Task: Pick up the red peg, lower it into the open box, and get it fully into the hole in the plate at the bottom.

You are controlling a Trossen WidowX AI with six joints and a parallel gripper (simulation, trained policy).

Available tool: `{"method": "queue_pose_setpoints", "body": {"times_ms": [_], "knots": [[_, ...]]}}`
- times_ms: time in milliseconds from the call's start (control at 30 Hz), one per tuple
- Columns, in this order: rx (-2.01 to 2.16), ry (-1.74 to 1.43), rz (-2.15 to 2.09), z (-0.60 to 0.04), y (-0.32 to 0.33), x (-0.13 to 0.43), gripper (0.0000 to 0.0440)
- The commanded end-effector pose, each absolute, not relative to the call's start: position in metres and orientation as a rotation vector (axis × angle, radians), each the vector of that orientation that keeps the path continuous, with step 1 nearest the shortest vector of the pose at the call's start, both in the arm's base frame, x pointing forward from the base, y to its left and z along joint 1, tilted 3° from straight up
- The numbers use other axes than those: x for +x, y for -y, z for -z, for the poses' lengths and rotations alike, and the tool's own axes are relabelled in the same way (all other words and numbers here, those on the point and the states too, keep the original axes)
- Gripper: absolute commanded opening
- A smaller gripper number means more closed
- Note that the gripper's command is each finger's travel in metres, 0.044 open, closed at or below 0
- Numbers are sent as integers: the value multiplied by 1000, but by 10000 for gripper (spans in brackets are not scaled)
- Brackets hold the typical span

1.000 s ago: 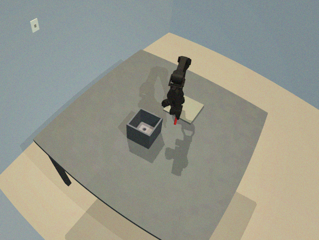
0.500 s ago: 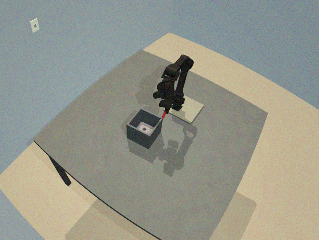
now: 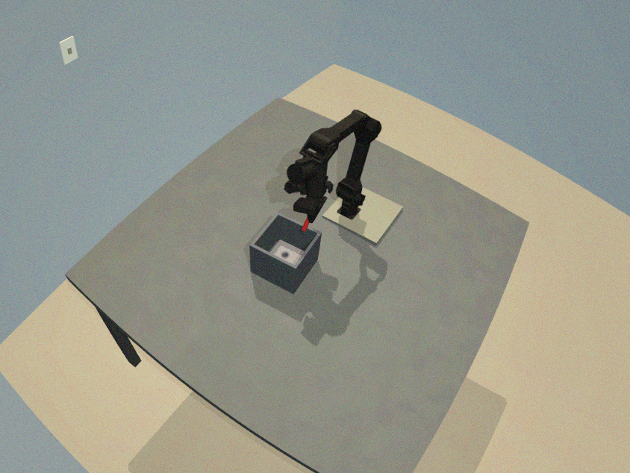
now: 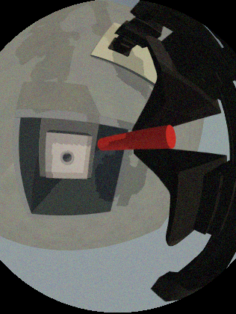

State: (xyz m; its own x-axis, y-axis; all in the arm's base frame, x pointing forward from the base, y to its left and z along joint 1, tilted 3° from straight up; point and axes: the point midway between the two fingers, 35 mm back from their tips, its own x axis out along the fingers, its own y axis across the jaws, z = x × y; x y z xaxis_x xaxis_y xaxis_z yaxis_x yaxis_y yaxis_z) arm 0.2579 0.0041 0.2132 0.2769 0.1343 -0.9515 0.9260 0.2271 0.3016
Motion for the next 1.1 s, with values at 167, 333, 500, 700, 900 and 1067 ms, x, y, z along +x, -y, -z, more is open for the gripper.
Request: {"method": "queue_pose_setpoints", "body": {"times_ms": [167, 333, 500, 700, 900, 1067], "knots": [[1222, -1182, 789, -207, 14, 271, 0], [1222, -1199, 804, -197, 25, 278, 0], [1220, -1223, 813, -184, 32, 285, 0], [1214, -1259, 808, -167, 37, 292, 0], [1215, -1292, 785, -152, 37, 300, 0], [1212, -1314, 761, -141, 35, 307, 0]]}}
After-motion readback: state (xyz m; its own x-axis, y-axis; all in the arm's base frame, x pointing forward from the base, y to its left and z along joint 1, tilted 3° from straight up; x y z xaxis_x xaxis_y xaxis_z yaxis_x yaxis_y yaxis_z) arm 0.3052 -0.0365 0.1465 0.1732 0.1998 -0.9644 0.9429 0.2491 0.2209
